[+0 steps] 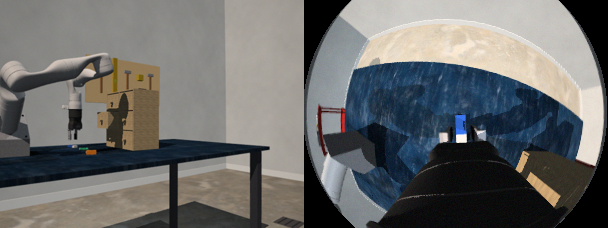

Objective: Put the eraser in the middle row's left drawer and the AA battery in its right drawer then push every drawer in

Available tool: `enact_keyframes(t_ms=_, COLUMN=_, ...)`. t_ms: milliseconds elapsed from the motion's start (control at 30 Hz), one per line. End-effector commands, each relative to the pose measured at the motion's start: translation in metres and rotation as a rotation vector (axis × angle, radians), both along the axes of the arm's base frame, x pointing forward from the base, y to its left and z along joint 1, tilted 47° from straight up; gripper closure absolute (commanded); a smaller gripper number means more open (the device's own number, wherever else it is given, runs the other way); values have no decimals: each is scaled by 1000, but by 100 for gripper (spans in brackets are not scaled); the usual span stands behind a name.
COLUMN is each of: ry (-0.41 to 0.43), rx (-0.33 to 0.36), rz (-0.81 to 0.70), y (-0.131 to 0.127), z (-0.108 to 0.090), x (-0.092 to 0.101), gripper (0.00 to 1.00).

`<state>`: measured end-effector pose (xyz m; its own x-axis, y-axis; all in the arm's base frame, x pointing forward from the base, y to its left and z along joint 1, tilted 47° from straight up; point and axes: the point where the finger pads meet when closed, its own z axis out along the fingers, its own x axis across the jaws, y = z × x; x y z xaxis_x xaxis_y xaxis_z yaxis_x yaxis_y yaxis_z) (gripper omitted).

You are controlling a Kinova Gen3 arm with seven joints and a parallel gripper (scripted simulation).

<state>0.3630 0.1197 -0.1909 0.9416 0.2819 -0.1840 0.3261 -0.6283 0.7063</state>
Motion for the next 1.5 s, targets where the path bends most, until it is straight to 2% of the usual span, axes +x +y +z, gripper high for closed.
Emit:
enact_keyframes(t_ms=0, ry=5, rx=-3, rz=-4, y=-7, z=-5, x=-1, gripper=25)
enact_keyframes(t_ms=400, ry=5, rx=-3, rz=-4, y=-18, z=-16, x=1, gripper=25)
enact_keyframes(t_ms=1467, ry=5, rx=-3, rz=-4, y=-18, z=-16, x=1, gripper=25)
